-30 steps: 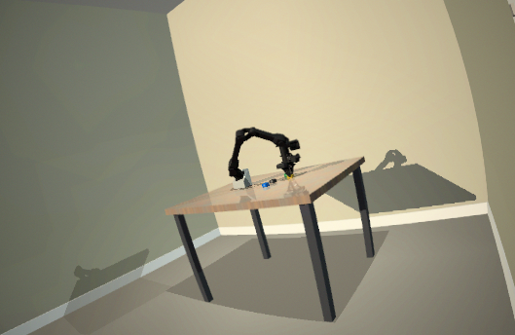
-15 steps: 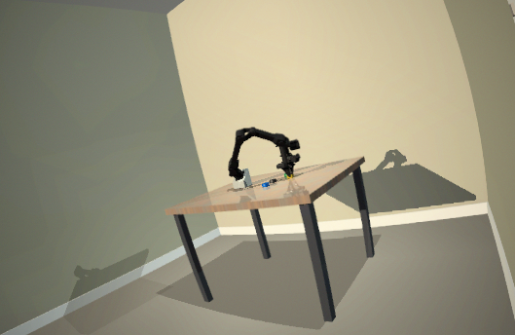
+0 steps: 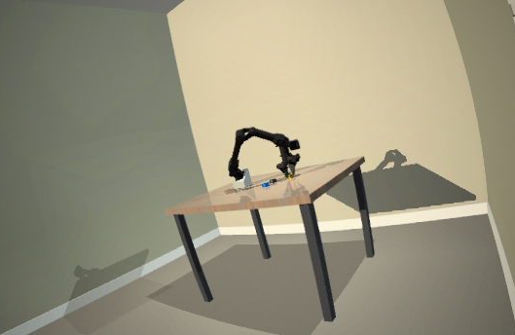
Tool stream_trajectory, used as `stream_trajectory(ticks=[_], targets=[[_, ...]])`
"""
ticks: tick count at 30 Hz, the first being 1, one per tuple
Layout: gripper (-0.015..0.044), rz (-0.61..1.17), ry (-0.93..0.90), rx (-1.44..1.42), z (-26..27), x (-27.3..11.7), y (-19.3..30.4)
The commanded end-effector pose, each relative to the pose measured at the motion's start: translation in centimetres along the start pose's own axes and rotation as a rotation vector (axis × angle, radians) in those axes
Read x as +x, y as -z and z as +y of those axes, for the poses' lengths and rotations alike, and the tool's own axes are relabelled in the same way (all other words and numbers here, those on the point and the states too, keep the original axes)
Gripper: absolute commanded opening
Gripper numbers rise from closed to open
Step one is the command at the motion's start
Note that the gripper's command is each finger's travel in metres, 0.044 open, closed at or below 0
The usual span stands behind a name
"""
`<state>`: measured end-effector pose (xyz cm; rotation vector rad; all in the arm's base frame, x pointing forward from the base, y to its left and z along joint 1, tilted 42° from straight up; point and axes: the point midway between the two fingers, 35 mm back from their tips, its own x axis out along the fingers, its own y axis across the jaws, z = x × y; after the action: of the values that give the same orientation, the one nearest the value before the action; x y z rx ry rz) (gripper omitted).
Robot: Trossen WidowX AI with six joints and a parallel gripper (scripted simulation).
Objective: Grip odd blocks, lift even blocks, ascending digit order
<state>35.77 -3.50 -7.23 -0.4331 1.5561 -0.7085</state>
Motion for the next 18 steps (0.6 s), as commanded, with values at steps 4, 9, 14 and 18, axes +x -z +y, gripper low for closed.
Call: stream_trajectory(ticks=[4,9,14,18], targets=[[0.04,-0.003,0.004,-0.005,0.0,-2.4,-0.1],[0.04,-0.003,0.003,-0.005,0.0,-3.6,0.0],[0.0269,-0.002,0.0,-0.006,0.1,-9.3,-0.2],[0.0164,-0.002,0.001,-0.006,0.1,-11.7,0.0]])
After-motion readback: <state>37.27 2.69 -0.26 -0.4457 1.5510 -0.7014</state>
